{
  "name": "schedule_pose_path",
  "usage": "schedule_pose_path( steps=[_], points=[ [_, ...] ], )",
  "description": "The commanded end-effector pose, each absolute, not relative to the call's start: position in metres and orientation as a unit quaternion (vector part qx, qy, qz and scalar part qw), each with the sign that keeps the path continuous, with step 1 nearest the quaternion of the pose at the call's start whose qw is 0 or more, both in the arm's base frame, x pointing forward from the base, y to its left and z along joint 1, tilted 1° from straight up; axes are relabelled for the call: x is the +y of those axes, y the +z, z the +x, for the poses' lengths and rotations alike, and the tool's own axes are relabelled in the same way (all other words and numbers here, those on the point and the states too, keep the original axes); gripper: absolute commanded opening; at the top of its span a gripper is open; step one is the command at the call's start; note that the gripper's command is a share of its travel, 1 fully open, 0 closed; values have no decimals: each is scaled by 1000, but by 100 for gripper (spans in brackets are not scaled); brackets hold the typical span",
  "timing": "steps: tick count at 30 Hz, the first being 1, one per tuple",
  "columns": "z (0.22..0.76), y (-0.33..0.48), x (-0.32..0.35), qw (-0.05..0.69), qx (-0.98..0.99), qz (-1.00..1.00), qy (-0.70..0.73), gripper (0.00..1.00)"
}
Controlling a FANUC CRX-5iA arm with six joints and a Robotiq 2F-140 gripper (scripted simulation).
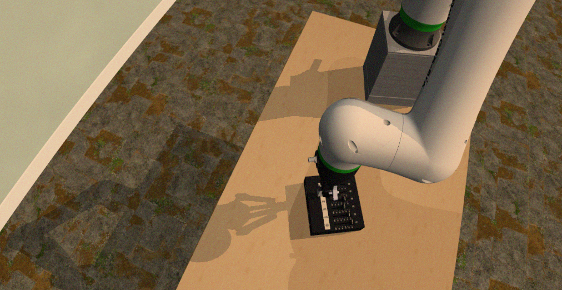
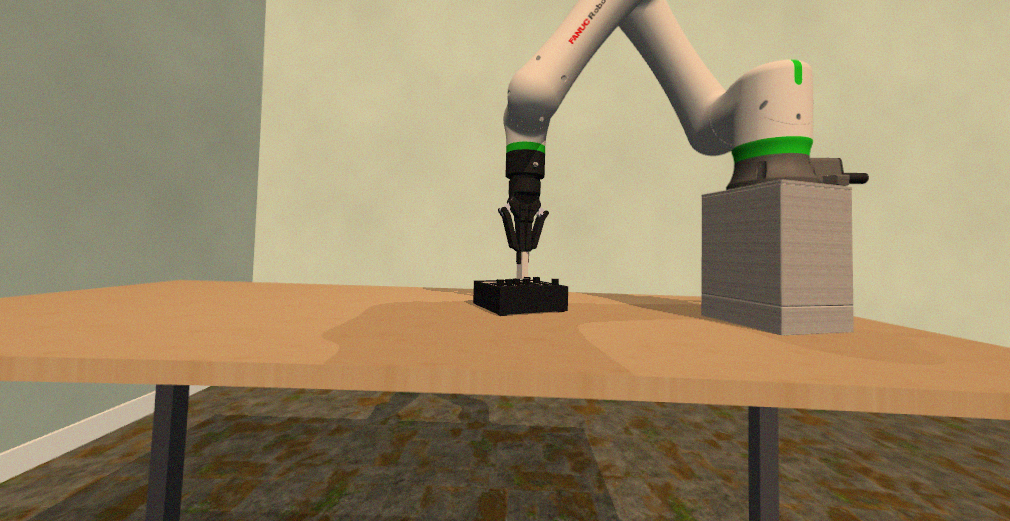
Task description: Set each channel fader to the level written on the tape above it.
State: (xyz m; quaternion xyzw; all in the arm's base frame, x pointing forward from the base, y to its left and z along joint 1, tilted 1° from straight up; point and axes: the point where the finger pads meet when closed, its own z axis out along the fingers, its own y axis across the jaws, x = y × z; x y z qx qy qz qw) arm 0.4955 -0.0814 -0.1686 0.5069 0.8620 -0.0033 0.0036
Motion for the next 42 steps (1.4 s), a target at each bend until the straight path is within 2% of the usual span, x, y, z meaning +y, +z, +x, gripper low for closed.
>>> schedule_pose_path(
  steps=[1,42],
  points=[
    [496,-168,-81,4,862,507,-3,0],
    [492,-169,-74,4,862,507,-3,0]
  ],
)
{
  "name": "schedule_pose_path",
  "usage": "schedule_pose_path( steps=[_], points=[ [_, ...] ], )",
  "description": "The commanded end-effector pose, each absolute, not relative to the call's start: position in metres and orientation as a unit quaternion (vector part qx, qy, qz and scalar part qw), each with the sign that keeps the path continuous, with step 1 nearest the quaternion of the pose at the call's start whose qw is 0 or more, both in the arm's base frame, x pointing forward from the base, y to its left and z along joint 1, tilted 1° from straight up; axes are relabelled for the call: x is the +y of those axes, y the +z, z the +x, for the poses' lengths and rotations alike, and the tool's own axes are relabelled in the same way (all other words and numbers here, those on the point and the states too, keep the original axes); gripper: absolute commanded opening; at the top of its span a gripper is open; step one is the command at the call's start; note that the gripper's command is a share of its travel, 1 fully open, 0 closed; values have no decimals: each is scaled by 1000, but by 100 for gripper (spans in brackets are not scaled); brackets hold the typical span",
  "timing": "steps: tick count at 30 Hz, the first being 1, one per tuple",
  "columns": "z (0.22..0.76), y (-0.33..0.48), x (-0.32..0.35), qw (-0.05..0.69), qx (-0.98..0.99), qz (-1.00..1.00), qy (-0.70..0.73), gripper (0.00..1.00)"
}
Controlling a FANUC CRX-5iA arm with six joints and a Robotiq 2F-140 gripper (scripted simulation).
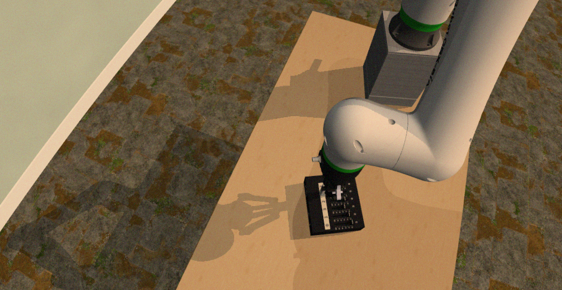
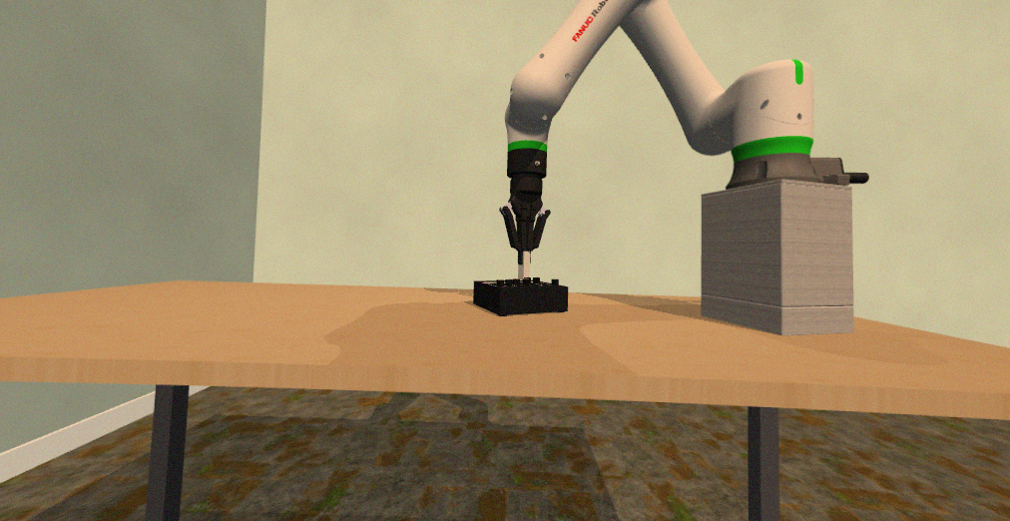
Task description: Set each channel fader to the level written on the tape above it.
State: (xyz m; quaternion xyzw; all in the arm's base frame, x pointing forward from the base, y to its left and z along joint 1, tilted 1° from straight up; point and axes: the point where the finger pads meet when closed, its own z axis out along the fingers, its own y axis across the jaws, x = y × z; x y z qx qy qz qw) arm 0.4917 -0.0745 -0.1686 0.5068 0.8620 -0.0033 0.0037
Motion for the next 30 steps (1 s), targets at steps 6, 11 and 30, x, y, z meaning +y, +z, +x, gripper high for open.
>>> schedule_pose_path(
  steps=[6,11,30],
  points=[
    [490,-169,-71,4,862,507,-3,0],
    [489,-169,-69,4,862,507,-3,0],
    [484,-169,-60,4,862,507,-3,0]
  ],
)
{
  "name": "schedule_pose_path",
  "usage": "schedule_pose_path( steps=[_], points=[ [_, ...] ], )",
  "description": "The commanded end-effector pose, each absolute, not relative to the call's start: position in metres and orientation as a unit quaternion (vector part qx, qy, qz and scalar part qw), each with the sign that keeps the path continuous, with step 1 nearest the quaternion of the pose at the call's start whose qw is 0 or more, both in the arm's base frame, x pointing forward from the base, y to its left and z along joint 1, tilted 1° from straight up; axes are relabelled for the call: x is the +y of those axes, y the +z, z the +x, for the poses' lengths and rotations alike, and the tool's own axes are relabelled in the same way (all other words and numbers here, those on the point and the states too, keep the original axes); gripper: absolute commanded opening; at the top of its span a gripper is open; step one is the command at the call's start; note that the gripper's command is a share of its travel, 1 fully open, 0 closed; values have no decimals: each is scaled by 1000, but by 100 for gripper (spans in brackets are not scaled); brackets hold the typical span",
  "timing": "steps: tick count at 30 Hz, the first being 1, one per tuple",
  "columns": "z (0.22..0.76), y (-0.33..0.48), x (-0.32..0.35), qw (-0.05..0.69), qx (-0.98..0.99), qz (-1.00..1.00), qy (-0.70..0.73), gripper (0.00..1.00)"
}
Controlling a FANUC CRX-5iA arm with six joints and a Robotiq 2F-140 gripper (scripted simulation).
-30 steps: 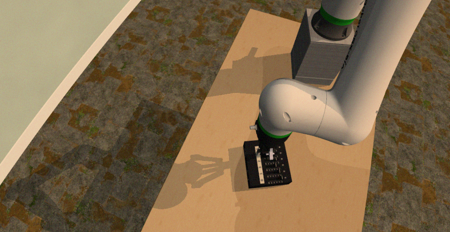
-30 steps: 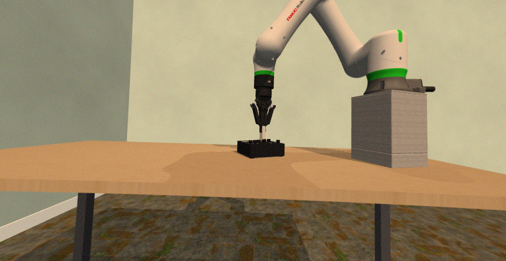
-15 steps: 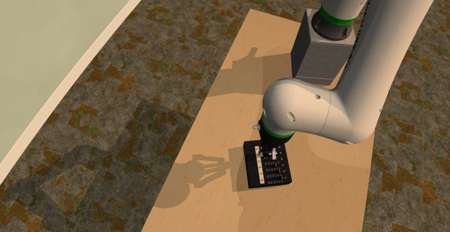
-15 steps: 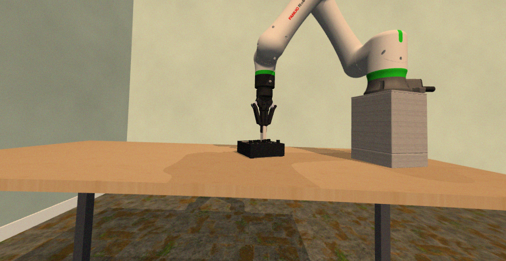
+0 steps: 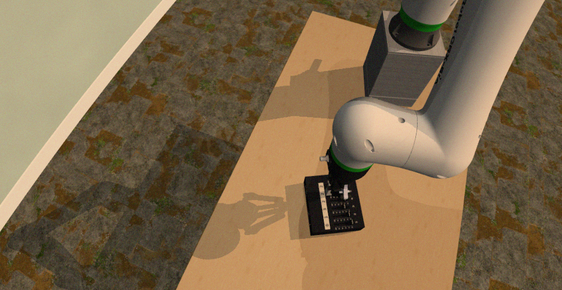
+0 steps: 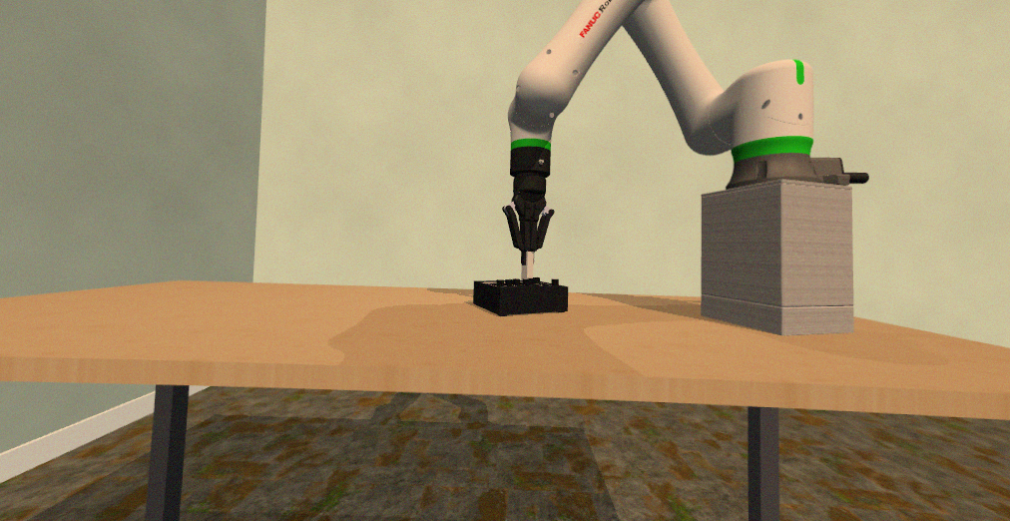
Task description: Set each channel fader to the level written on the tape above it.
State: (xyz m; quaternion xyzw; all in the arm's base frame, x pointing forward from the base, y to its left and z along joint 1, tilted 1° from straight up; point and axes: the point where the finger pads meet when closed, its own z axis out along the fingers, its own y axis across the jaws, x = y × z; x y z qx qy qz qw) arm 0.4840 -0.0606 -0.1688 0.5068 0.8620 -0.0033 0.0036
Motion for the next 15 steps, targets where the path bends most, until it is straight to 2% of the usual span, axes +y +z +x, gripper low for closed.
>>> schedule_pose_path(
  steps=[1,15],
  points=[
    [483,-169,-59,4,862,507,-3,0],
    [480,-169,-53,4,862,507,-3,0]
  ],
)
